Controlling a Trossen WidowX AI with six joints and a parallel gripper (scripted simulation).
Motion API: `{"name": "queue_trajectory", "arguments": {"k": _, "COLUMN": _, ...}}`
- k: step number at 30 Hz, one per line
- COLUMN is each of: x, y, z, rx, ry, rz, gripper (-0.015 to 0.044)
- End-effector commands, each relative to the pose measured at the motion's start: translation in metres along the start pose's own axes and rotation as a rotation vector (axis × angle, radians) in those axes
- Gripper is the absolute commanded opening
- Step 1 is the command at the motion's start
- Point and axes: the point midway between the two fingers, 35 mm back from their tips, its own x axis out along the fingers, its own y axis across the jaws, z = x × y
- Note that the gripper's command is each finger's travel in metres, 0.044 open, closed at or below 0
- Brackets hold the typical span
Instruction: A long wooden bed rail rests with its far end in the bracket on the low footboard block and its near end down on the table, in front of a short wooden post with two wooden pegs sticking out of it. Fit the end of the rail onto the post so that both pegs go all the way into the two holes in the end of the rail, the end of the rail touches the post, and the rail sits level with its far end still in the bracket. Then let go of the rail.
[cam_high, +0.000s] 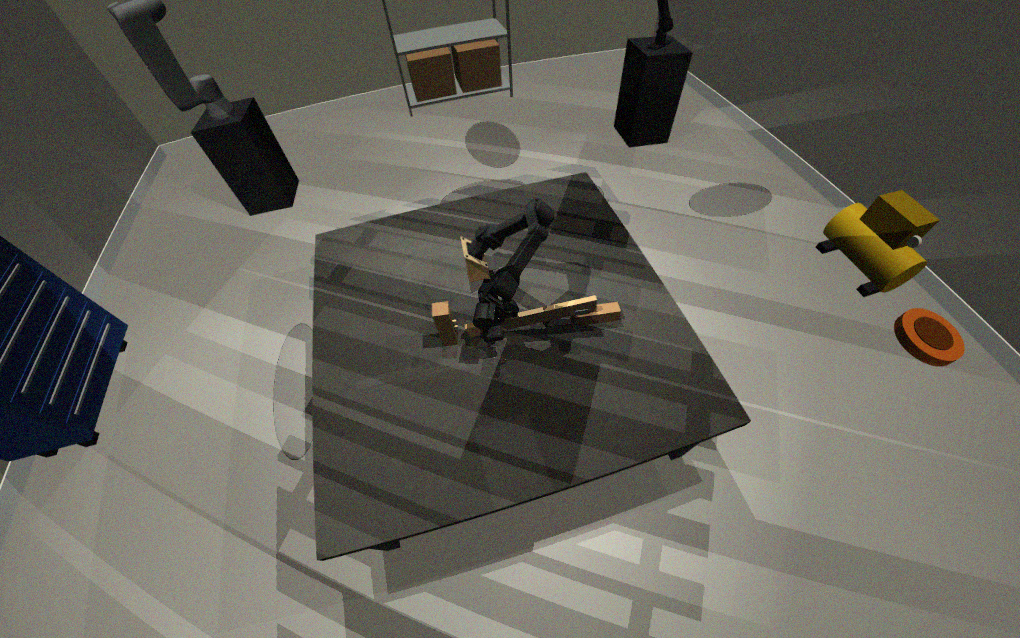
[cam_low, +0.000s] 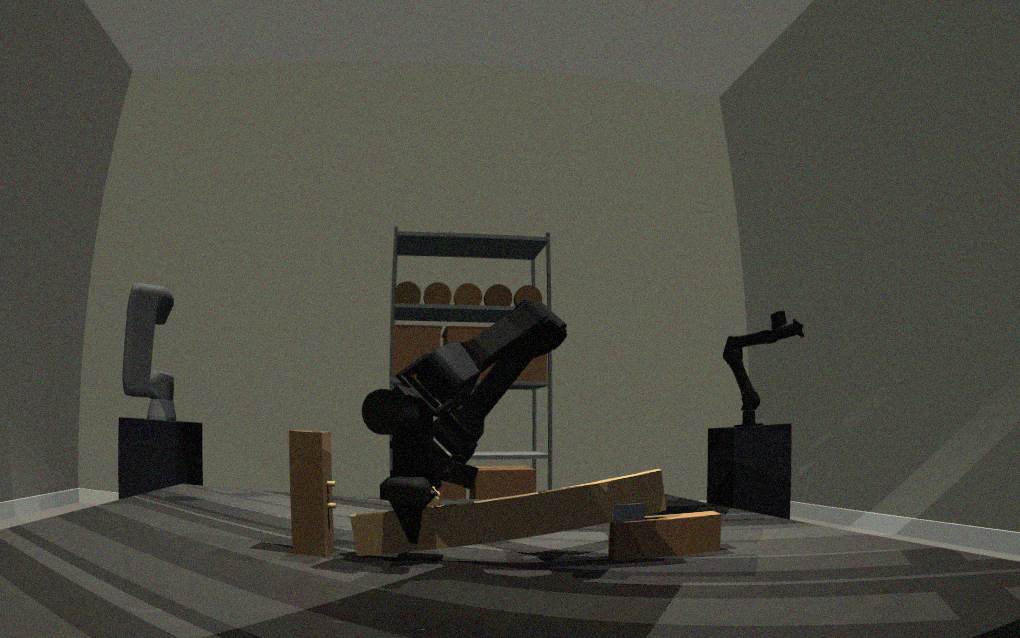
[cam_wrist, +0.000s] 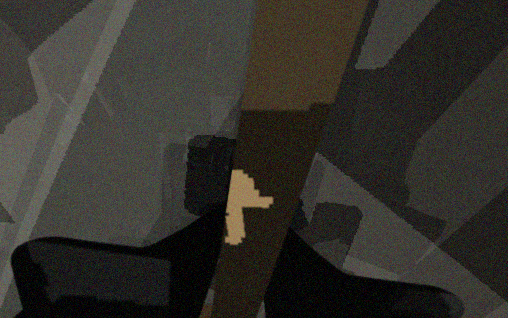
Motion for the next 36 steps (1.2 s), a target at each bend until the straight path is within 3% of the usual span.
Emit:
{"name": "queue_trajectory", "arguments": {"k": 1, "x": -0.005, "y": -0.002, "z": -0.001, "rx": -0.003, "ry": -0.004, "rz": -0.008, "gripper": 0.0000}}
{"name": "queue_trajectory", "arguments": {"k": 36, "x": -0.022, "y": -0.005, "z": -0.001, "rx": -0.003, "ry": -0.003, "rz": -0.008, "gripper": 0.0000}}
